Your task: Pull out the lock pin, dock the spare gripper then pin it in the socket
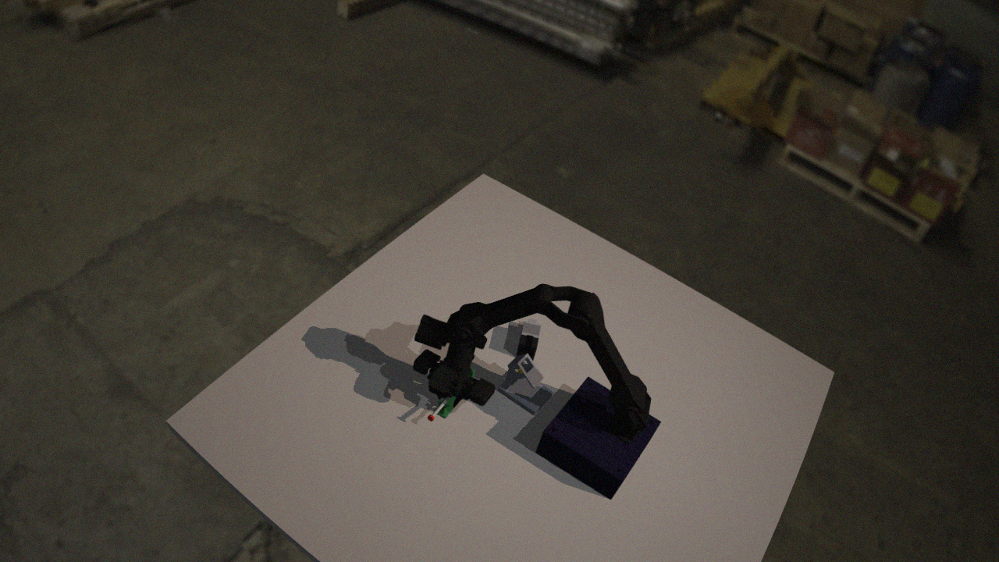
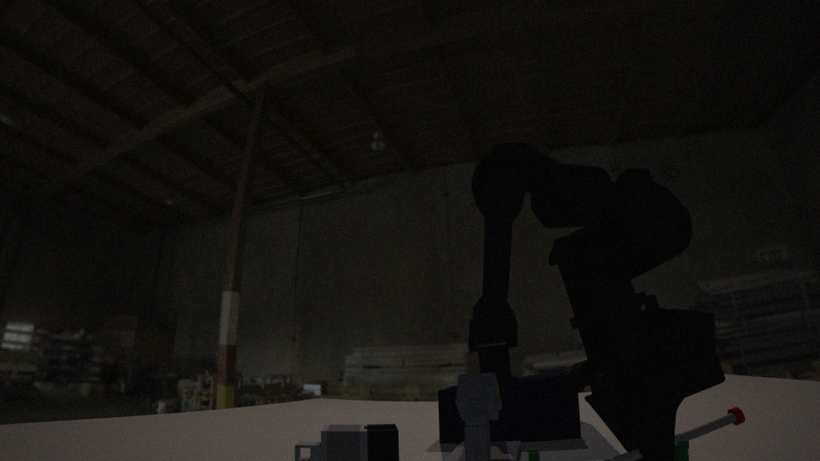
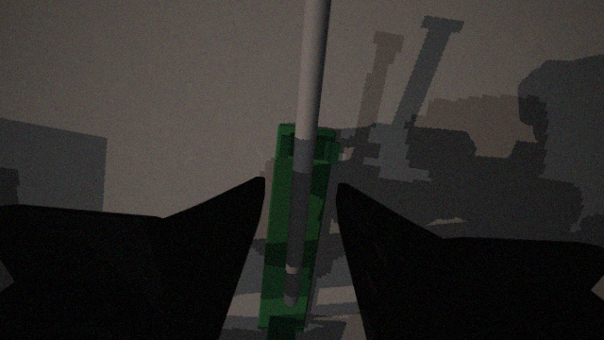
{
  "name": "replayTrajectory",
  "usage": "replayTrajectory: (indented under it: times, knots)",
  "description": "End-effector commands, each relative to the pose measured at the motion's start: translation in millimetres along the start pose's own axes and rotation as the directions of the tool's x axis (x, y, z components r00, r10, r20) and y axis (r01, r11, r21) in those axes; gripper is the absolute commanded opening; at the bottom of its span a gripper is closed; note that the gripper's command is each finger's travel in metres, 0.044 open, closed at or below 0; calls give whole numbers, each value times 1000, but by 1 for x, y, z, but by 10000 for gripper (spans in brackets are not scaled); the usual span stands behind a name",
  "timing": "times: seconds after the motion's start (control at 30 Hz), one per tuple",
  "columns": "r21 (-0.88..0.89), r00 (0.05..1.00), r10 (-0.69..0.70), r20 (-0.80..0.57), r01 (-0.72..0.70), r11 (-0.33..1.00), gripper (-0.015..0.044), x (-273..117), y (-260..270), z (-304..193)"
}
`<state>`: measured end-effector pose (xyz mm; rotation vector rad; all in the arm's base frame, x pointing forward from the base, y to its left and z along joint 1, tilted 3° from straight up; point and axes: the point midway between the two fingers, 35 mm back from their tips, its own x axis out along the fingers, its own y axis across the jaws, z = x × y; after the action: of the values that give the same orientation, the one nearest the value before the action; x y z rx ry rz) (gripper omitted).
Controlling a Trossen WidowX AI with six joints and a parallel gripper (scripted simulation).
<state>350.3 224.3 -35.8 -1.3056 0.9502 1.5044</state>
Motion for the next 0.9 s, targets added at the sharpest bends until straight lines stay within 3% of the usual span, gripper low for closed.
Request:
replayTrajectory:
  times: [0.0, 0.13, 0.37, 0.87]
  knots:
    - [-2, 1000, 3, -5, -3, 1000, 180, 5, 1, -2]
    - [-2, 1000, 3, -5, -3, 1000, 180, 5, 1, -2]
    - [-2, 1000, 3, -5, -3, 1000, 0, 5, 1, -2]
    - [0, 1000, 4, -1, -4, 1000, 0, -6, 1, 1]
